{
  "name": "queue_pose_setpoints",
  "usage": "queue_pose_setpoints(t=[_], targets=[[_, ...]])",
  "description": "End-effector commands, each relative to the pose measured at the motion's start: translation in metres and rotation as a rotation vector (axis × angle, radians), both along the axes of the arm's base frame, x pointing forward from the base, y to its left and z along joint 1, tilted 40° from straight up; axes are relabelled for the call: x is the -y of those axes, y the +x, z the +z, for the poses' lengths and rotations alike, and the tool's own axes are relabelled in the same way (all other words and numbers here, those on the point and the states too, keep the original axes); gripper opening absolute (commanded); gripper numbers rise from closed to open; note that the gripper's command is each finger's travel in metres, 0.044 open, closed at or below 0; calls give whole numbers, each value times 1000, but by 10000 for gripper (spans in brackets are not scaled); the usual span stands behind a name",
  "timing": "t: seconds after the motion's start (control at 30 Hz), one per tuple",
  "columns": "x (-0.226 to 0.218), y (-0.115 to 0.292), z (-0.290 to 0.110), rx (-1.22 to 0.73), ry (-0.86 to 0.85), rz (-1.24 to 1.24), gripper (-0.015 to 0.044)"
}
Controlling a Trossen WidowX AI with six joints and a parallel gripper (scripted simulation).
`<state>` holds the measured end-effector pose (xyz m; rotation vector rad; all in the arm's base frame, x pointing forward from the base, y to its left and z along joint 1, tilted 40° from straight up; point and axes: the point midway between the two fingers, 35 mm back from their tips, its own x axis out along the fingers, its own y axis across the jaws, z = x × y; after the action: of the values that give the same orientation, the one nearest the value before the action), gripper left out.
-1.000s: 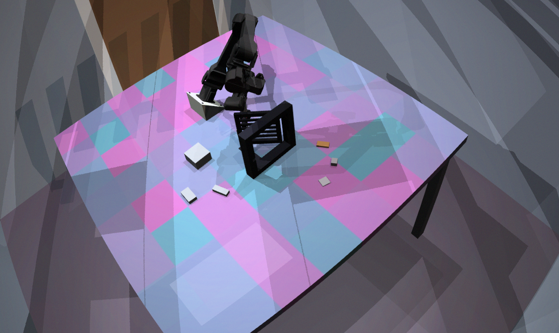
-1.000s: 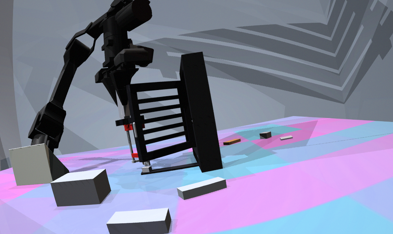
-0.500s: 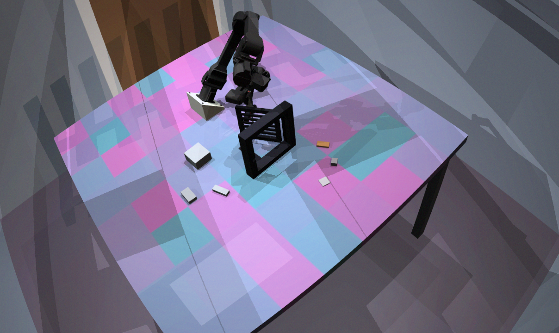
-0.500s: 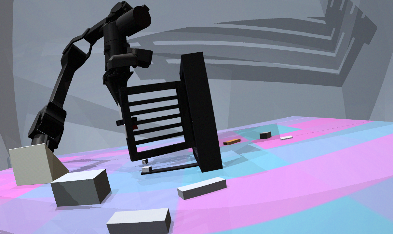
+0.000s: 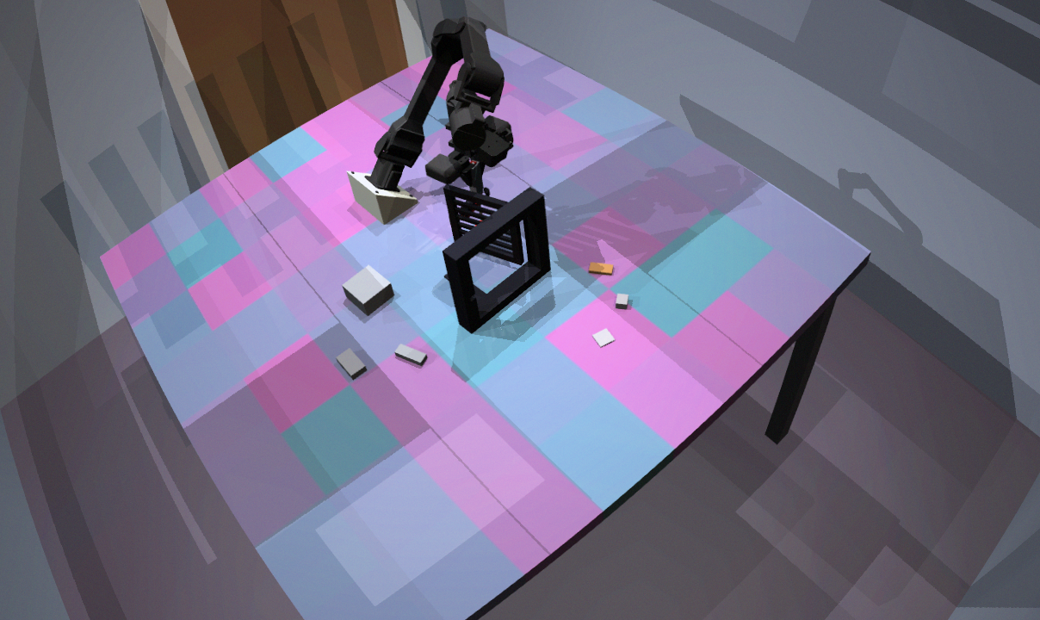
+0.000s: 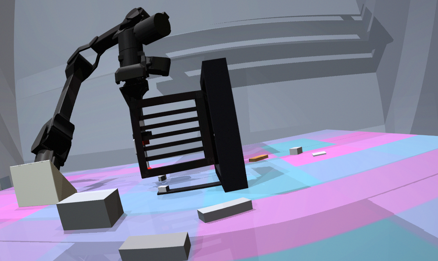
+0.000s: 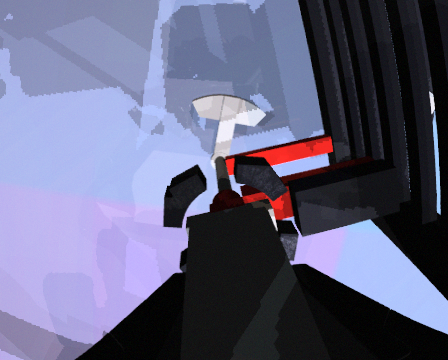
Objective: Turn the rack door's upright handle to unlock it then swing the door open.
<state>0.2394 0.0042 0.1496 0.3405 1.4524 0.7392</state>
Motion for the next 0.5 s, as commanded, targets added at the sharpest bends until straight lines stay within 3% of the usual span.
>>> queue_pose_setpoints(t=[0.0, 0.47], targets=[[-8, 1, 7, -47, 2, -63, 17], [-29, 4, 24, -174, -6, -215, 17]])
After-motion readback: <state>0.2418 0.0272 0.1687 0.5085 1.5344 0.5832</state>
